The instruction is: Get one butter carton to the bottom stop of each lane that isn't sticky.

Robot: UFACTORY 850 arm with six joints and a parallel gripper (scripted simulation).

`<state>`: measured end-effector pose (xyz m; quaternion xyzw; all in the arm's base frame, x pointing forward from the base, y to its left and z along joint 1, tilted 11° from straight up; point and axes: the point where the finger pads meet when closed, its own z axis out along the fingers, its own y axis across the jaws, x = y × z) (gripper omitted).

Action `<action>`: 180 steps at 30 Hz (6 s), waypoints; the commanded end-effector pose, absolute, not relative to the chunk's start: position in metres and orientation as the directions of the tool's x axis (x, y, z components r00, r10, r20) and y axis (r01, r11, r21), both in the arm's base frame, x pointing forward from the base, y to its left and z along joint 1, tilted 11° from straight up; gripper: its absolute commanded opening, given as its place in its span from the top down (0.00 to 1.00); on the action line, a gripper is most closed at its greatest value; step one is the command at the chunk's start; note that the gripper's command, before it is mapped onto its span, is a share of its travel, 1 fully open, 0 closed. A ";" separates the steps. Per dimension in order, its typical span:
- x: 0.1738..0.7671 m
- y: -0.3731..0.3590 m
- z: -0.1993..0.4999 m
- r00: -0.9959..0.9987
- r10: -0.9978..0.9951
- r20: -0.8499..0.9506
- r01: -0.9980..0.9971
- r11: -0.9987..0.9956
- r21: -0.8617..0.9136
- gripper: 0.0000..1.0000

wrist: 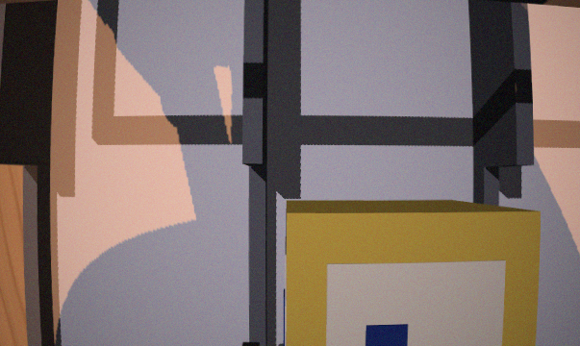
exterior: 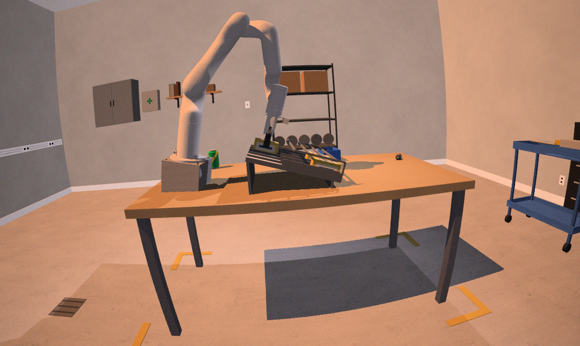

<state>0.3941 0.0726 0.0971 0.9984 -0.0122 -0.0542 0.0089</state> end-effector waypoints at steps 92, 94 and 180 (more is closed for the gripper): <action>0.395 0.073 0.098 0.994 -0.025 -0.107 -0.023 -1.000 0.019 0.00; 0.395 0.073 0.098 0.994 -0.025 -0.107 -0.023 -1.000 0.019 0.00; 0.394 0.072 0.097 0.994 -0.025 -0.107 -0.023 -1.000 0.019 0.00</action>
